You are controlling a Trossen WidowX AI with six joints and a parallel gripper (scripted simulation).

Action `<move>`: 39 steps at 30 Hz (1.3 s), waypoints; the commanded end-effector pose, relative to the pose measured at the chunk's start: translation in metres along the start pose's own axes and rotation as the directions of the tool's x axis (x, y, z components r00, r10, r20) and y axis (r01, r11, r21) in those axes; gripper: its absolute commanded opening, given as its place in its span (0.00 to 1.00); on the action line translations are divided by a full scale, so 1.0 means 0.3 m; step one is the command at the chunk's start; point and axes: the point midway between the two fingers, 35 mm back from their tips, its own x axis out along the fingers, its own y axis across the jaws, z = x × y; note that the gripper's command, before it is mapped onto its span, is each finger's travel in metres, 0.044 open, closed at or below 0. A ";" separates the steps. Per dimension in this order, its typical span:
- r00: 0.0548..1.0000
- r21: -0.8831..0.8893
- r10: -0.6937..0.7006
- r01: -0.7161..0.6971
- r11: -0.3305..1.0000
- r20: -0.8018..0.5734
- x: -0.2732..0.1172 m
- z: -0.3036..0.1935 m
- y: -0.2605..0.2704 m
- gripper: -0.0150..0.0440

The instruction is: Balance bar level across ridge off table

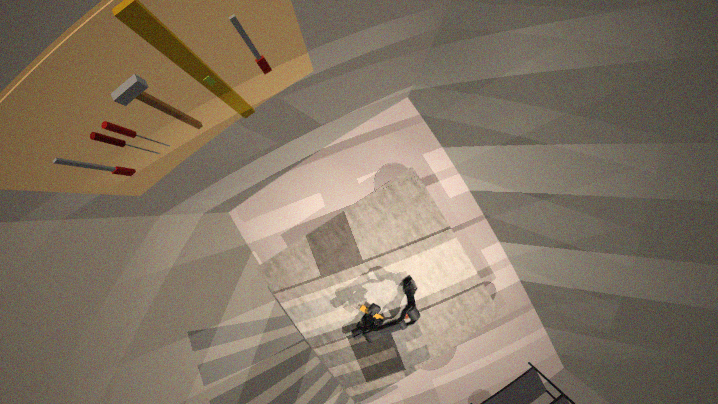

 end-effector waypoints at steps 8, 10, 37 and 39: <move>1.000 -0.400 0.001 -0.003 0.917 -0.007 -0.004 0.022 -0.055 0.25; 1.000 -0.472 0.000 -0.003 0.882 -0.007 -0.004 0.027 -0.067 0.25; 1.000 -0.949 -0.009 0.010 0.315 0.007 0.007 0.129 -0.236 0.25; 1.000 -0.949 -0.009 0.010 0.315 0.007 0.017 0.131 -0.237 0.25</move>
